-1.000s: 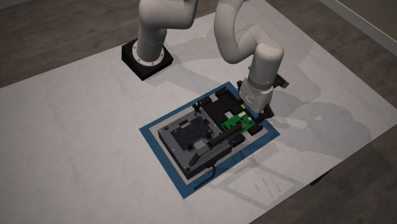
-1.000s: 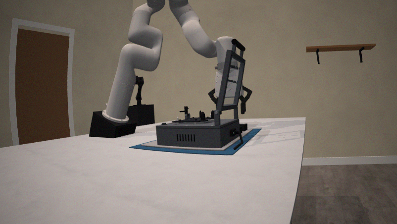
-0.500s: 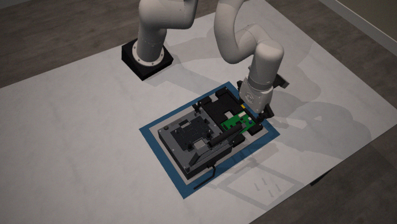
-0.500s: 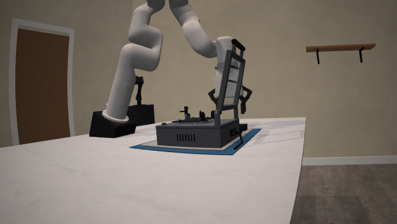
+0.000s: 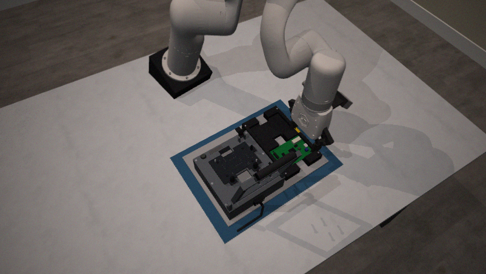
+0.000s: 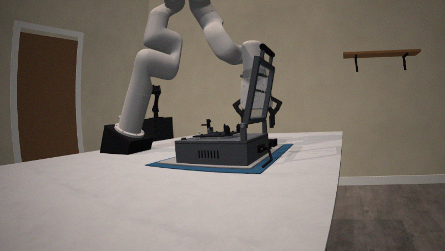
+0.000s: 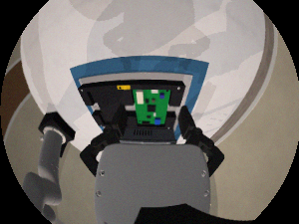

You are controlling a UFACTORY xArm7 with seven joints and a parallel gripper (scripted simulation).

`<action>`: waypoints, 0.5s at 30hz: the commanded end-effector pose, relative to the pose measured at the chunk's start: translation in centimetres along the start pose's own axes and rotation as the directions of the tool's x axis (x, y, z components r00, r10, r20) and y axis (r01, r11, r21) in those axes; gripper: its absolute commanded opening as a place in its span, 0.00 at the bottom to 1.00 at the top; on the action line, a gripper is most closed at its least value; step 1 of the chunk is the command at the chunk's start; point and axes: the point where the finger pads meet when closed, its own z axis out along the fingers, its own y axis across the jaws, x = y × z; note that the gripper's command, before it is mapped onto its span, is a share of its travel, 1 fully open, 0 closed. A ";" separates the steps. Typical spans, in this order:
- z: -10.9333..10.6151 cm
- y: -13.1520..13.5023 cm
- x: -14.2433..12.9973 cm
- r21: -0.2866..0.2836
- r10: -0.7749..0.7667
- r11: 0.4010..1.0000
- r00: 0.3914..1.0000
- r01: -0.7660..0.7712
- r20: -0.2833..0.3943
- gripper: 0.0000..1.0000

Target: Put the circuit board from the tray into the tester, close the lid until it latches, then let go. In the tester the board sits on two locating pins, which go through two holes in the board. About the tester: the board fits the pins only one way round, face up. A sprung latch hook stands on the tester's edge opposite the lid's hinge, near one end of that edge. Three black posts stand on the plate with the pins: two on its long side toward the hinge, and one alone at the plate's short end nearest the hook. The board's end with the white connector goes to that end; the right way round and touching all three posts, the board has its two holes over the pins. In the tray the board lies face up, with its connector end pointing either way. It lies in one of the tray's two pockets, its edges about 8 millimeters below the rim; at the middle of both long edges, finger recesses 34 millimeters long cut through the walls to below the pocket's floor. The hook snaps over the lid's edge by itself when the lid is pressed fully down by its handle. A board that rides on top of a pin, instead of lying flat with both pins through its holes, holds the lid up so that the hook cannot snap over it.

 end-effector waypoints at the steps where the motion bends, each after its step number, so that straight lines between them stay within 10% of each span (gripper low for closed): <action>1: -0.1 0.1 -0.2 -0.003 -0.001 1.000 1.000 0.001 -0.001 1.00; 15: -0.1 -0.1 -2.5 -0.003 -0.001 1.000 1.000 0.001 -0.001 1.00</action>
